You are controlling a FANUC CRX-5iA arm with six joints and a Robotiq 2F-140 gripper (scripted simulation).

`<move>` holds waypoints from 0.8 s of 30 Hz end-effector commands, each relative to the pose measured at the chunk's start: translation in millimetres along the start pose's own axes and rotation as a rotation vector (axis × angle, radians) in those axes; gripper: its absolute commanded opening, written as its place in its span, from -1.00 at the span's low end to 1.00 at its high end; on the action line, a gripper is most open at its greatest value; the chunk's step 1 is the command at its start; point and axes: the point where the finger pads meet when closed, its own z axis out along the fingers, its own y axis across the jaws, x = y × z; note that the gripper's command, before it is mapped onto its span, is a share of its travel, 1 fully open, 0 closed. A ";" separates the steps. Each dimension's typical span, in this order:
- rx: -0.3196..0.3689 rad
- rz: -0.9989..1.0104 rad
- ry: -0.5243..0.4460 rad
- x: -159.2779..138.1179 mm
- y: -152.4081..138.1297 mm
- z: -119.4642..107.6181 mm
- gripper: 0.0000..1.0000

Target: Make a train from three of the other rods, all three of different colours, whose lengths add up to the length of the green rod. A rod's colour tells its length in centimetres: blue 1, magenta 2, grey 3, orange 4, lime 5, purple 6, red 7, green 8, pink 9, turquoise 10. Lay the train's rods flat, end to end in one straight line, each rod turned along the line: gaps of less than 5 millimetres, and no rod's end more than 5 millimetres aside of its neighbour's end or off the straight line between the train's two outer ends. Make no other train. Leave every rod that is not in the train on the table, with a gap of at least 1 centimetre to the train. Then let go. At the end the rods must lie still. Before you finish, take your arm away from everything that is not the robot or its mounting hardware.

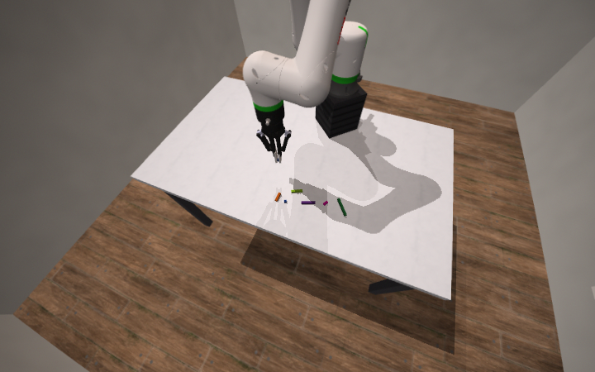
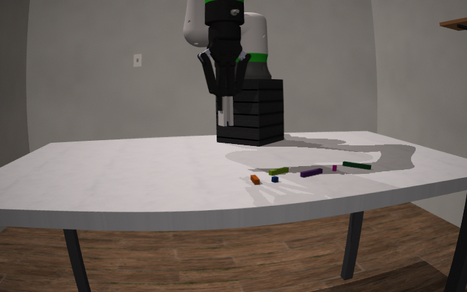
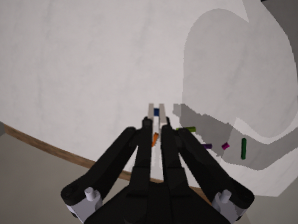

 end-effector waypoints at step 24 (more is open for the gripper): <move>0.004 0.012 0.001 0.5 -2.1 27.9 -0.94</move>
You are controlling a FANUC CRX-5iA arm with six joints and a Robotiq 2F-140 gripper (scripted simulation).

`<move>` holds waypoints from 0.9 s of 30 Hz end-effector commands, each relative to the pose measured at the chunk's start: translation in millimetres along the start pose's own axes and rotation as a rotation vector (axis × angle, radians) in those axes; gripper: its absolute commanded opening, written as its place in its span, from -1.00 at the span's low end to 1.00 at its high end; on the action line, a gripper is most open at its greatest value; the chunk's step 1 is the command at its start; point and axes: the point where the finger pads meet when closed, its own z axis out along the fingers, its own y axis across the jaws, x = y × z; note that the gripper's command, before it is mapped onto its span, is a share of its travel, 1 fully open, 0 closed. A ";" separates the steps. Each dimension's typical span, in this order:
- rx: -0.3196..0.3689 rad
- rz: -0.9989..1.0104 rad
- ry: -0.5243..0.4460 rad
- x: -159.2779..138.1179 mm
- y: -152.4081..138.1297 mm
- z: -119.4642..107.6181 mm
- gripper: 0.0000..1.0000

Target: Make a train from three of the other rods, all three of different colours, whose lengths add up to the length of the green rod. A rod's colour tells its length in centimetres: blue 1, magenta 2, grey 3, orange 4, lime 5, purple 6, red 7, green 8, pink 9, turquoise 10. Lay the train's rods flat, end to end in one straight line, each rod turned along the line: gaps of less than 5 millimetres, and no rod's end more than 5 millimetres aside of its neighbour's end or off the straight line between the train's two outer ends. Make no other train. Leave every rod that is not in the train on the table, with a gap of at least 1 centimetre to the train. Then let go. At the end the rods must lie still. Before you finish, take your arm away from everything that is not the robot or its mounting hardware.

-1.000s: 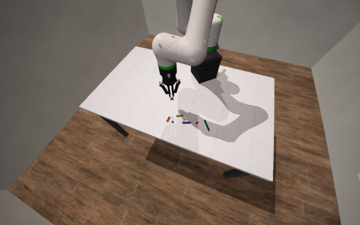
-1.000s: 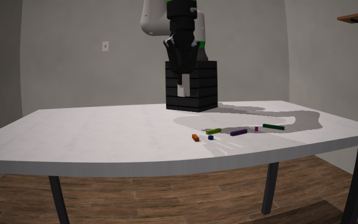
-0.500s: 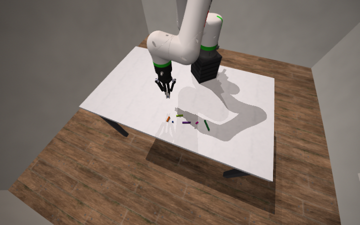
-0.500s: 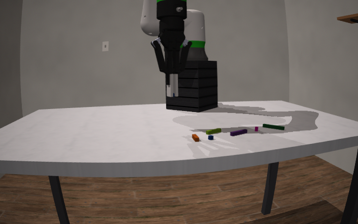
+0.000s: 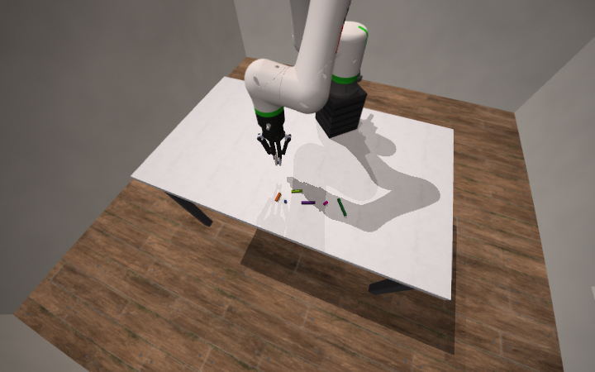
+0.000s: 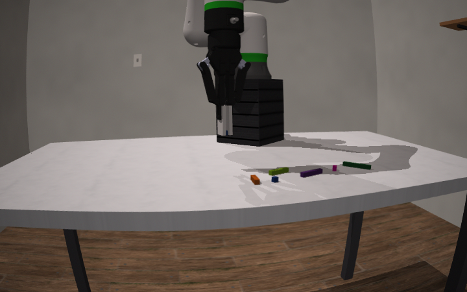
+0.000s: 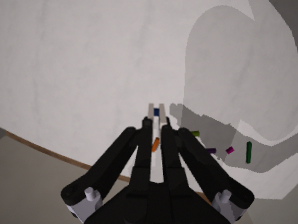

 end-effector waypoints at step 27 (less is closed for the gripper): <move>0.000 0.000 0.000 -0.6 -0.2 67.4 -0.94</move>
